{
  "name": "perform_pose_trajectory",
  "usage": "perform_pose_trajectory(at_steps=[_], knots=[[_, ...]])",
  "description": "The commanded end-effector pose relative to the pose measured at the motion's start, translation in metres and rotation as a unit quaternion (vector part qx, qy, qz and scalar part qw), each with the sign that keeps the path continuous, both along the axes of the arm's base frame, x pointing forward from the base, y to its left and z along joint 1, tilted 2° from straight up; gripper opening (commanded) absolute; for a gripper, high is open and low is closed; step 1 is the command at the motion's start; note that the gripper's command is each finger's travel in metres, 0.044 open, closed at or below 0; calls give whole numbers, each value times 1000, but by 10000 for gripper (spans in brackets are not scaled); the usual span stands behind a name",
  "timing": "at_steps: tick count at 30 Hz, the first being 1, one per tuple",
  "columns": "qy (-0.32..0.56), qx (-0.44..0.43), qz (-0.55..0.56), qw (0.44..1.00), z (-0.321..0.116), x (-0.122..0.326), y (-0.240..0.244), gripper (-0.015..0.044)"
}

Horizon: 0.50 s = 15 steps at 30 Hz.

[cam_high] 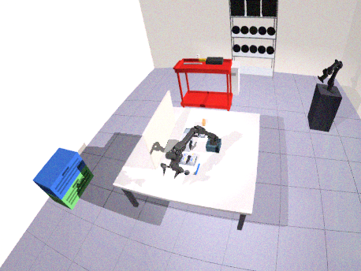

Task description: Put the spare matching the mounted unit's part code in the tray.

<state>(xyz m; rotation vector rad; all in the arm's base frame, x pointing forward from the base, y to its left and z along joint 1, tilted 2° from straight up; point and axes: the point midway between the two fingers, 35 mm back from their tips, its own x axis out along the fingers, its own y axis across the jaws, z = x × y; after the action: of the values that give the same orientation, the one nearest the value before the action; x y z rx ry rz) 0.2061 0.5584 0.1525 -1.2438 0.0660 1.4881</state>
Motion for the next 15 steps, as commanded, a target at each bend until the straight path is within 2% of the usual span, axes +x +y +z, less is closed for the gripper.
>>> perform_pose_trajectory(at_steps=[1,8,15], knots=[[38,-18,-76,996,2,40,-34,440],[127,-43,-243,961,0,109,-118,440],[210,-57,-416,883,0,160,-215,440]])
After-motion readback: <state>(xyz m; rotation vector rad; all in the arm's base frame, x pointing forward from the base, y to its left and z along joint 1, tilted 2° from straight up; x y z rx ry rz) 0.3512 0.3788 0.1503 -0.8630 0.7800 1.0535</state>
